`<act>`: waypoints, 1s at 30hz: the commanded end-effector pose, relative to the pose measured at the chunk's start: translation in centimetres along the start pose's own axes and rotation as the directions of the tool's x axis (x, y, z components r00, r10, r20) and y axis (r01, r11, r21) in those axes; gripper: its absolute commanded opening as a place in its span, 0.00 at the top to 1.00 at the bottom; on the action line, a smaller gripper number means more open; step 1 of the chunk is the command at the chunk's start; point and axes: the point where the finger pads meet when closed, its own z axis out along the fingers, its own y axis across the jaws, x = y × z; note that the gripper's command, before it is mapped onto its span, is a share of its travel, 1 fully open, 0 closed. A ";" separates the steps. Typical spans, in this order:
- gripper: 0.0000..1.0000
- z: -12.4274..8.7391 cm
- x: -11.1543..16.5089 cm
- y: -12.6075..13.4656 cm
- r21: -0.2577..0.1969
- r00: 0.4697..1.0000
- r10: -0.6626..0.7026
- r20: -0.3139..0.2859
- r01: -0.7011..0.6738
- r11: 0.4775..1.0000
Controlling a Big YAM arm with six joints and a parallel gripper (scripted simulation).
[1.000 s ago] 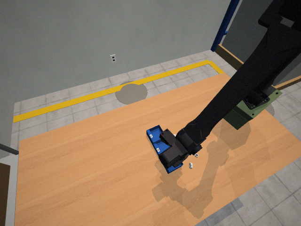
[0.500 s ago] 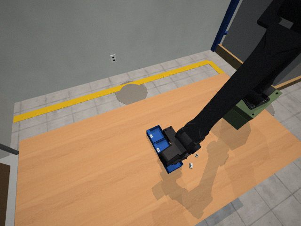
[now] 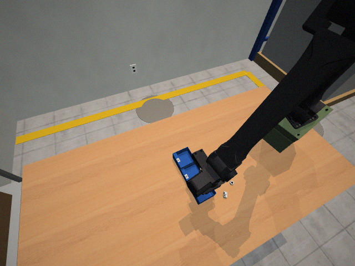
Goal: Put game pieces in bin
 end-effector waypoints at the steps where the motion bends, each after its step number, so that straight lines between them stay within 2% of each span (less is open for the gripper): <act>1: 0.80 0.8 0.6 0.6 -0.007 1.000 0.002 -0.004 -0.002 1.000; 5: 0.80 1.3 0.7 1.1 -0.016 1.000 0.002 -0.005 -0.002 1.000; 28: 0.80 5.4 0.7 0.7 -0.010 1.000 0.002 -0.004 -0.002 1.000; 30: 0.80 5.5 0.5 0.2 0.003 1.000 0.003 -0.002 -0.003 1.000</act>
